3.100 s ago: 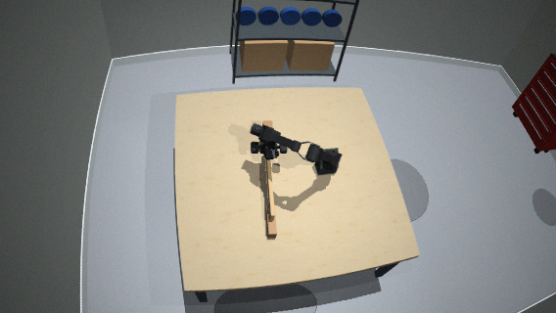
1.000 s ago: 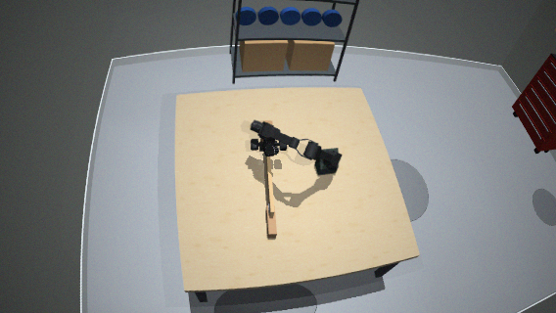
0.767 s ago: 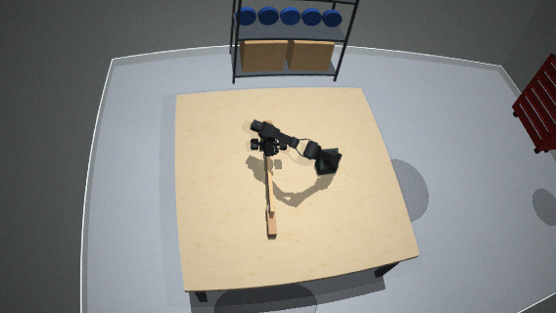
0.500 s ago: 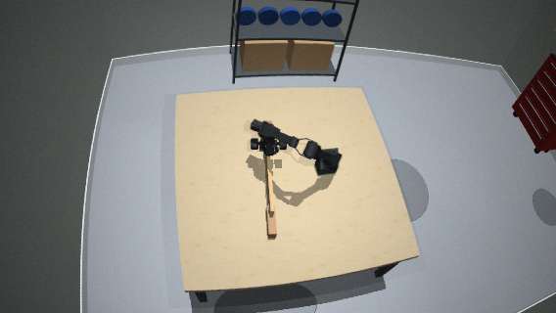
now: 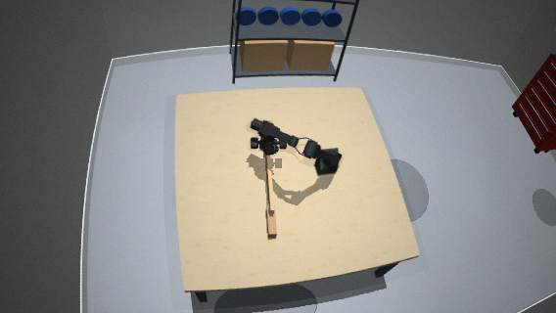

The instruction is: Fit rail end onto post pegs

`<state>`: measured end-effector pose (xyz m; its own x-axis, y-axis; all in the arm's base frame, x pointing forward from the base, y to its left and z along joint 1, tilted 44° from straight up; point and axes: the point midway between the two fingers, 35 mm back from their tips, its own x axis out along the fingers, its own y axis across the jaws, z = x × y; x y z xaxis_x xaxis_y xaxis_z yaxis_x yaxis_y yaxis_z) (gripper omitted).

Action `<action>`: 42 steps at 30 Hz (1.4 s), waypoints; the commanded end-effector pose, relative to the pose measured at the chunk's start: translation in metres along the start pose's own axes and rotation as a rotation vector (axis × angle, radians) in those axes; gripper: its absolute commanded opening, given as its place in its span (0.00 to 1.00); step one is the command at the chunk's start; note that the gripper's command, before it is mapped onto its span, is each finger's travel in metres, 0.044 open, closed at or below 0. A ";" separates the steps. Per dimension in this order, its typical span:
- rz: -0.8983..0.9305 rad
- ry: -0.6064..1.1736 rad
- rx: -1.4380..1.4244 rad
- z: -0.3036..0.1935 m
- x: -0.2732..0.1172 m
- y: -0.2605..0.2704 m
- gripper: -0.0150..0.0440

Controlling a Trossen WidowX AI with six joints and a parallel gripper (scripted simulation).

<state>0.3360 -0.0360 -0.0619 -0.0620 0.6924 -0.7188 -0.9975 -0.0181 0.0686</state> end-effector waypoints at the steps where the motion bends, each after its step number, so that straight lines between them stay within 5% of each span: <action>1: -0.010 0.004 -0.001 -0.004 -0.003 -0.002 0.25; 42: -0.010 0.005 -0.001 -0.008 -0.004 -0.002 0.25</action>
<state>0.3358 -0.0393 -0.0665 -0.0661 0.6964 -0.7146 -0.9972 -0.0212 0.0715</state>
